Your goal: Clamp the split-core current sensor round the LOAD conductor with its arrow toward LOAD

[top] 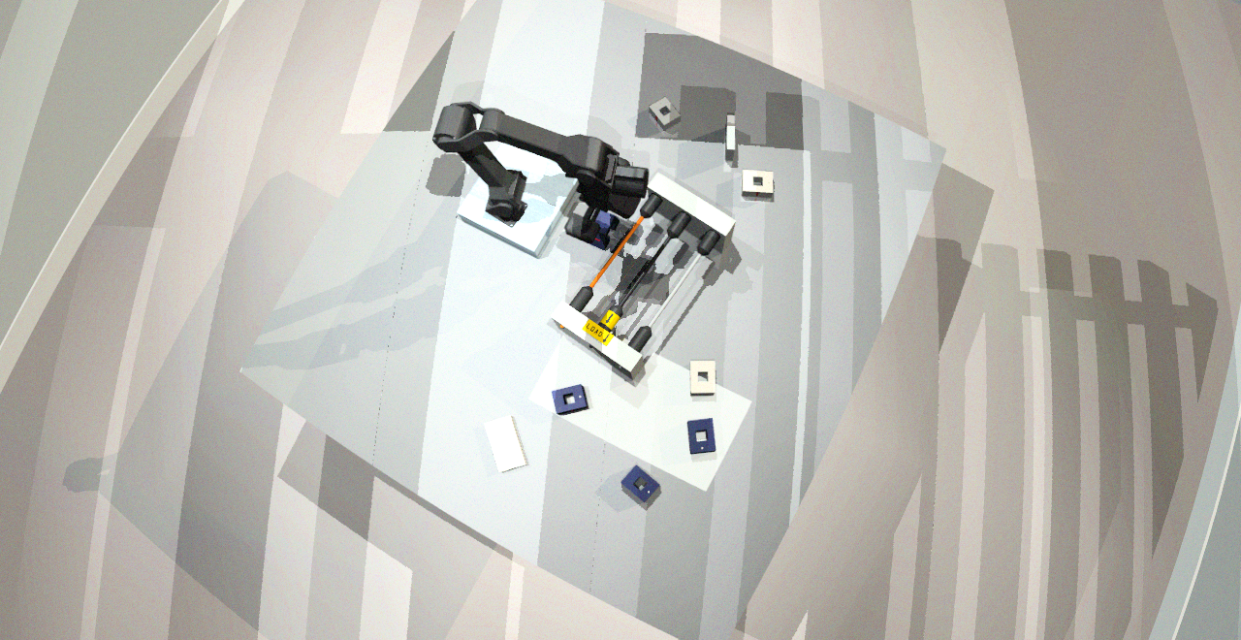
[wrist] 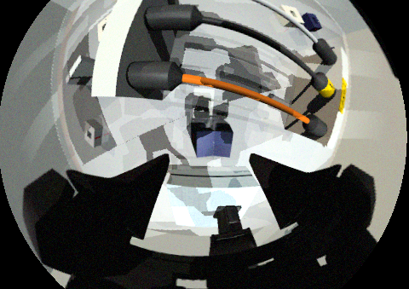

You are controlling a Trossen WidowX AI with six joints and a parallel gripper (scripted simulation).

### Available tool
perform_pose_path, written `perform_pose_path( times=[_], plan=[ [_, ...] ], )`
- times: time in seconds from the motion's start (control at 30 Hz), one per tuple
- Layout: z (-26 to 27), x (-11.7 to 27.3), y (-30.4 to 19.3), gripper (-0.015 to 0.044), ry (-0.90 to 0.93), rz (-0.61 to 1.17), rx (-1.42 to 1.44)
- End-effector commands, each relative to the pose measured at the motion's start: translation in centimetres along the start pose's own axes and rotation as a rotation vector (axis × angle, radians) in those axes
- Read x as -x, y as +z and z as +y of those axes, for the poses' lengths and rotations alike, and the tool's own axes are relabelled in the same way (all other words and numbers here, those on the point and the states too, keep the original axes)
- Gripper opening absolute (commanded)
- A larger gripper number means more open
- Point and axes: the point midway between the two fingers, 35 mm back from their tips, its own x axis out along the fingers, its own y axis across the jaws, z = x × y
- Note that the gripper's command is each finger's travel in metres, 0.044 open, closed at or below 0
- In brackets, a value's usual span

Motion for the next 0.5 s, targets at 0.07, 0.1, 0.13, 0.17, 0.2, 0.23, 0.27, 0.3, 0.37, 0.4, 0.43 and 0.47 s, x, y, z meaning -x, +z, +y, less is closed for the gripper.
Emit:
perform_pose_path(
  times=[0.07,0.1,0.13,0.17,0.2,0.23,0.27,0.3,0.37,0.4,0.43,0.47],
  plan=[
    [-0.1,-1.1,-0.1,0.044,-0.004,0.004,-0.004],
    [-0.1,-1.3,-0.1,0.044,-0.004,0.004,-0.004],
    [-0.1,-1.4,-0.1,0.044,-0.004,0.004,-0.004],
    [-0.1,-1.6,-0.1,0.044,-0.004,0.004,-0.004],
    [-0.1,-1.8,-0.1,0.044,-0.004,0.004,-0.004],
    [-0.1,-1.9,-0.1,0.044,-0.004,0.004,-0.004],
    [-0.1,-2.1,-0.1,0.044,-0.004,0.004,-0.004],
    [-0.1,-2.2,-0.1,0.044,-0.004,0.004,-0.004],
    [-0.1,-2.6,-0.1,0.044,-0.004,0.004,-0.004],
    [-0.1,-2.7,-0.1,0.044,-0.004,0.004,-0.004],
    [-0.1,-2.9,-0.1,0.044,-0.004,0.004,-0.004],
    [-0.1,-3.0,-0.2,0.044,-0.004,0.004,-0.004]
  ],
)
